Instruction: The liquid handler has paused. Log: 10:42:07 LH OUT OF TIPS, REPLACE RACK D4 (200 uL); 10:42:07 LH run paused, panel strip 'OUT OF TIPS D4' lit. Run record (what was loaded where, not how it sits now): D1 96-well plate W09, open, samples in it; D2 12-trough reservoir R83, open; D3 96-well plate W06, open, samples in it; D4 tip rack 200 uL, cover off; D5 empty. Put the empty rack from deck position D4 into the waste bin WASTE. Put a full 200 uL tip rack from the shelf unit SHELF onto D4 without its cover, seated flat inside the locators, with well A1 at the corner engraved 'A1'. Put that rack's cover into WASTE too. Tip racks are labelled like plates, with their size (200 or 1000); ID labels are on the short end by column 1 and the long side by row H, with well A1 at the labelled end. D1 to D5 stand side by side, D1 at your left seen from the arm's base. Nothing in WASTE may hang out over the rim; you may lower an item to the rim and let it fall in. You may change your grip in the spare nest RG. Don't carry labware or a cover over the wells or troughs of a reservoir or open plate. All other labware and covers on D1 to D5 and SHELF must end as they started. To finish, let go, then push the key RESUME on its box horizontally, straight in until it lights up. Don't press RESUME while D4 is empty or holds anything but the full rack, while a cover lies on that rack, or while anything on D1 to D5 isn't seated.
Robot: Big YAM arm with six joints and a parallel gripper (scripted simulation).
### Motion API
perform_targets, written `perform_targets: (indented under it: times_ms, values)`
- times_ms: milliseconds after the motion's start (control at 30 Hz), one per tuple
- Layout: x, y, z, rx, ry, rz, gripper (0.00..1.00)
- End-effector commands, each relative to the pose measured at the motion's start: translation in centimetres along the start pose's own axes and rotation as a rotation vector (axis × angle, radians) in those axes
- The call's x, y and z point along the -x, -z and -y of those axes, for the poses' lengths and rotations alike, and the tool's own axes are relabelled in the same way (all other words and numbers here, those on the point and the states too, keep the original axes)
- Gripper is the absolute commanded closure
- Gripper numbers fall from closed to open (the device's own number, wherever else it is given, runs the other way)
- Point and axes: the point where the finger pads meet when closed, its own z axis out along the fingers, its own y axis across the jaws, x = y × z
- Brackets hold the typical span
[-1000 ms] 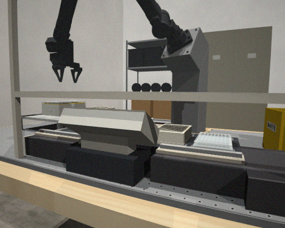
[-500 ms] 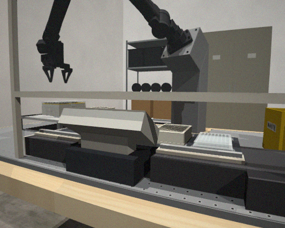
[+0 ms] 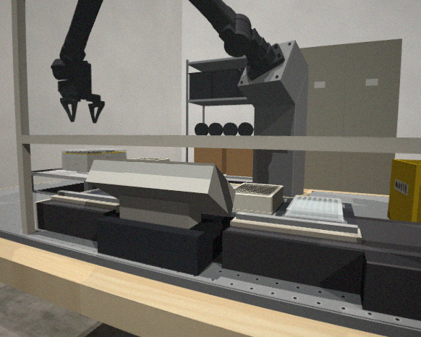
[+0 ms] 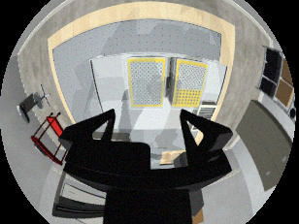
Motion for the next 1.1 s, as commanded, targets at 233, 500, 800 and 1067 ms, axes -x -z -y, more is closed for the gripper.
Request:
perform_targets:
  times_ms: [233,500,800,1067]
  values:
    - [0.7,-1.5,-0.8,0.005,0.022,0.003,0.00]
    - [0.3,-2.7,-0.6,0.003,0.016,0.001,0.00]
    - [0.0,-4.3,-0.2,0.002,0.008,-0.008,0.00]
    - [0.0,-5.5,-0.5,0.003,0.013,-0.004,0.00]
